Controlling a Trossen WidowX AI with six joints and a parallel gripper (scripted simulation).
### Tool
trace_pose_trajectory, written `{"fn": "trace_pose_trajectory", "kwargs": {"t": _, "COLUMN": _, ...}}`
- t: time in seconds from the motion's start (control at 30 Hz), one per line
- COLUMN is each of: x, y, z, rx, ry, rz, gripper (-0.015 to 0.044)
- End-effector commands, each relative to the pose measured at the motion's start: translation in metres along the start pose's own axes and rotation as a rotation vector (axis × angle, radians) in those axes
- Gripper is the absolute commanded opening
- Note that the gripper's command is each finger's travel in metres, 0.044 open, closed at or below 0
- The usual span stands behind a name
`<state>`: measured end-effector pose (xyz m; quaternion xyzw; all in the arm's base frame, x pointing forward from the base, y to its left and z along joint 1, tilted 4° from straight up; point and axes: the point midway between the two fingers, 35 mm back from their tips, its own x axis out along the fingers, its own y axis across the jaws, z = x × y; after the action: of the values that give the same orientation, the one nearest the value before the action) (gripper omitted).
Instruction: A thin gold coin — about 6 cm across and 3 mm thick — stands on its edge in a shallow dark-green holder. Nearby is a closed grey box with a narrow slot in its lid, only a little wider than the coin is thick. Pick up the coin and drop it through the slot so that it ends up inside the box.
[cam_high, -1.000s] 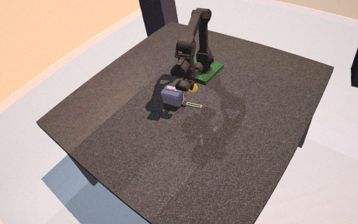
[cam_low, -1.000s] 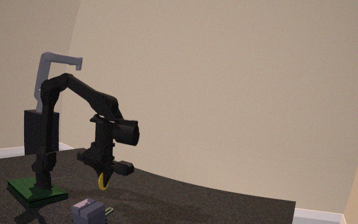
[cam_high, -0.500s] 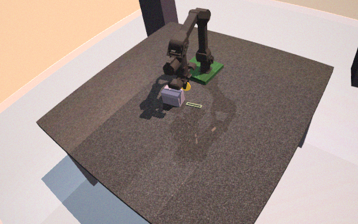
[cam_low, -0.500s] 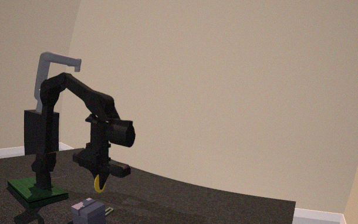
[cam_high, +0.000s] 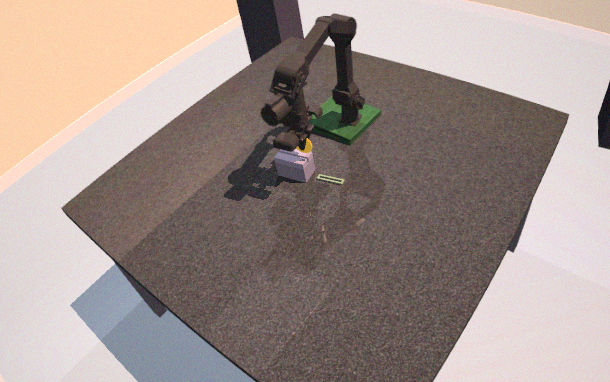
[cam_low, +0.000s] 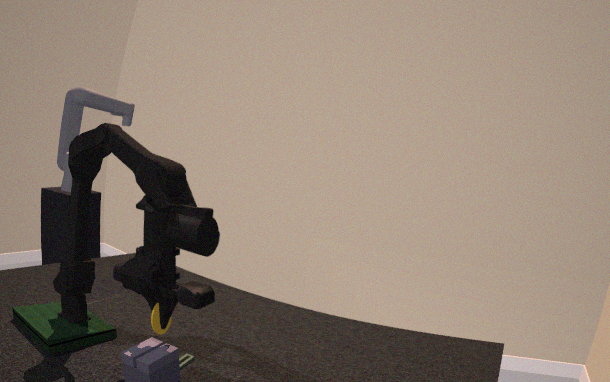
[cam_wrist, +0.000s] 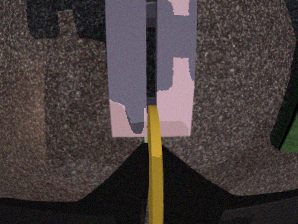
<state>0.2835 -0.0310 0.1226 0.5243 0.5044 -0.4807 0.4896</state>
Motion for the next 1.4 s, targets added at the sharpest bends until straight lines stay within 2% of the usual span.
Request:
{"fn": "trace_pose_trajectory", "kwargs": {"t": 0.0, "x": 0.002, "y": 0.0, "z": 0.009, "rx": -0.004, "ry": 0.0, "rz": -0.011, "gripper": 0.0}}
{"fn": "trace_pose_trajectory", "kwargs": {"t": 0.43, "x": 0.002, "y": -0.001, "z": 0.042, "rx": -0.004, "ry": -0.003, "rz": -0.011, "gripper": 0.0}}
{"fn": "trace_pose_trajectory", "kwargs": {"t": 1.37, "x": 0.002, "y": -0.001, "z": 0.042, "rx": -0.001, "ry": -0.003, "rz": 0.0, "gripper": 0.0}}
